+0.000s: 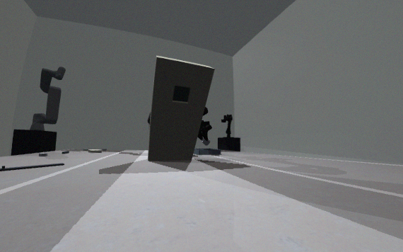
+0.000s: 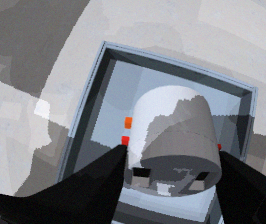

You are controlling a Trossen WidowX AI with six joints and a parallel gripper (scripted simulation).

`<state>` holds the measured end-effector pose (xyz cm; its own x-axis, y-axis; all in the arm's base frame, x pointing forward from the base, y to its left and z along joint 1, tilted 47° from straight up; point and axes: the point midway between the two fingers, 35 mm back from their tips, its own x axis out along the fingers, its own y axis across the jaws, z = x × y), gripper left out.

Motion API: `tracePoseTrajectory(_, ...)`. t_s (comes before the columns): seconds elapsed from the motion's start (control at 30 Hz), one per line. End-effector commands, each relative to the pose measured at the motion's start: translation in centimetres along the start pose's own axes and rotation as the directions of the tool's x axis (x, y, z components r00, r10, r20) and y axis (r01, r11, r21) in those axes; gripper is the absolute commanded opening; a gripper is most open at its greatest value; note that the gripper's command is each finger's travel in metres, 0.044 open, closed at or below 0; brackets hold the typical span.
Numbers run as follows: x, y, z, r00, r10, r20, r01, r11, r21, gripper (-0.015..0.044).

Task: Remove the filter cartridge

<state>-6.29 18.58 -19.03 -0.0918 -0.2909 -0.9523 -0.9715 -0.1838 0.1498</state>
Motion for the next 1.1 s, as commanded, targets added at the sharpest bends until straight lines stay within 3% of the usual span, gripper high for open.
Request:
tracePoseTrajectory(0.0,1.7,0.1,-1.0,1.000,0.005,0.003,-0.005,1.000,0.005,0.0000)
tracePoseTrajectory(0.27,3.5,0.1,-2.3,1.000,0.005,0.002,-0.005,1.000,0.005,0.0000)
tracePoseTrajectory(0.83,3.1,0.0,-2.3,1.000,0.001,-0.009,-0.001,1.000,0.000,0.0440)
tracePoseTrajectory(0.97,2.9,0.0,-2.1,1.000,0.001,-0.009,-0.001,1.000,0.000,0.0440)
tracePoseTrajectory(1.07,-0.5,0.0,0.1,1.000,0.000,-0.009,0.000,1.000,0.001,0.0440)
